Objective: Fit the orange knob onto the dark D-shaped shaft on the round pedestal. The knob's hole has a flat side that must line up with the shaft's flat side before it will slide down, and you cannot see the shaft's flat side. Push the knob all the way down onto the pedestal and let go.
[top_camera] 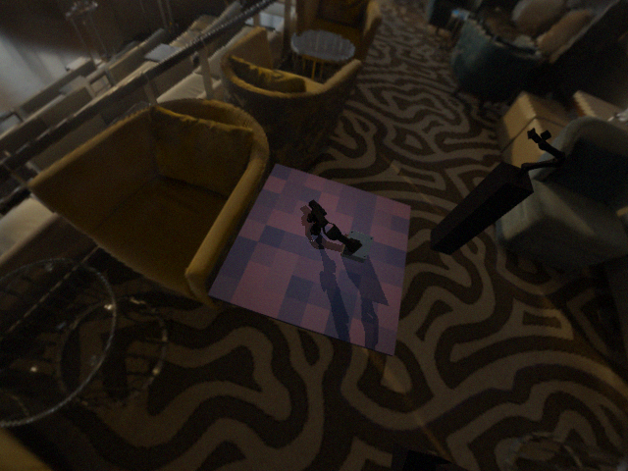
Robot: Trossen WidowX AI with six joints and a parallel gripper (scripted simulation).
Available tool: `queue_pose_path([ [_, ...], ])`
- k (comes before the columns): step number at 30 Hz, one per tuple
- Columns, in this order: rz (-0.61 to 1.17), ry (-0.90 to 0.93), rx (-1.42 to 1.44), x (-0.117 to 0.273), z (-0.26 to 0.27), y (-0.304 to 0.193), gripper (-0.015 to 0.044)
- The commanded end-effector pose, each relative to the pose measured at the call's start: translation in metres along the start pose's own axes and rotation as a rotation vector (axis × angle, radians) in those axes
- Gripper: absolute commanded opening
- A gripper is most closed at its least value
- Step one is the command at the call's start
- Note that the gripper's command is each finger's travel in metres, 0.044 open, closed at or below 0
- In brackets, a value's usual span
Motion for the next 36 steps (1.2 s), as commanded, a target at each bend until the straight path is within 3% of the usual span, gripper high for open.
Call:
queue_pose_path([
  [1, 0.000, -0.002, -0.232, -0.0002, -0.0010, -0.0007, 0.0000],
  [36, 0.000, -0.002, -0.309, 0.0026, -0.0004, -0.0003, 0.0000],
])
Point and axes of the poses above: the point midway between the two fingers, 35 mm back from their tips, its own x axis back along the fingers, its own z axis across the jaws, y = z × x, the point moved 3 cm from there along x, back along the fingers, and after that the axes turned 4 degrees about -x, right-handed, at the moved point
